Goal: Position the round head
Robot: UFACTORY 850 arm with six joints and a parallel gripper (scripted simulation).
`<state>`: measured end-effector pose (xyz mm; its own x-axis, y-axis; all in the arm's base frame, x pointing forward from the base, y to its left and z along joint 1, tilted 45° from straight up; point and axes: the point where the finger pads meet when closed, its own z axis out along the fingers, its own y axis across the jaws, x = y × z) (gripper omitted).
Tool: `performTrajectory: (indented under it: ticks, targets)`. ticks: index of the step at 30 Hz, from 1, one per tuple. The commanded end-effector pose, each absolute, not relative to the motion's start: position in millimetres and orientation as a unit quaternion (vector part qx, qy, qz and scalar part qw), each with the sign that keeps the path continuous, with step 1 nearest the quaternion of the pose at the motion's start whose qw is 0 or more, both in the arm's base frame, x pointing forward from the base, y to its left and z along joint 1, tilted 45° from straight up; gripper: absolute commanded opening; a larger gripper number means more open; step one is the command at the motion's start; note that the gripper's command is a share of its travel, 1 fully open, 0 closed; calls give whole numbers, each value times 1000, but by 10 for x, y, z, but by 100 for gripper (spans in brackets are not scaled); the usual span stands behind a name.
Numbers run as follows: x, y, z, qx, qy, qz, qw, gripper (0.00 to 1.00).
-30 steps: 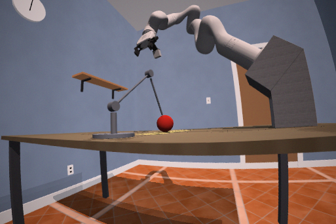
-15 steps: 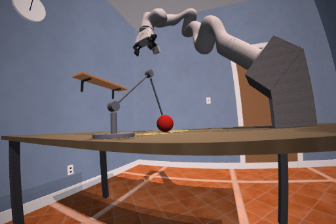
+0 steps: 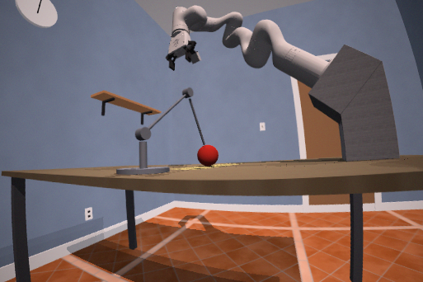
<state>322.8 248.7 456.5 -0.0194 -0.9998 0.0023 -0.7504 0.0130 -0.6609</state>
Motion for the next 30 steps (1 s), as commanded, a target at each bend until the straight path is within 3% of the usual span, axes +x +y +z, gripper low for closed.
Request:
performTrajectory:
  ticks: [1, 30]
  targets:
    - [3227, 2492, 4569, -642, 678, -279, 225, 100]
    - [3719, 2443, 4042, -603, 696, -336, 197, 100]
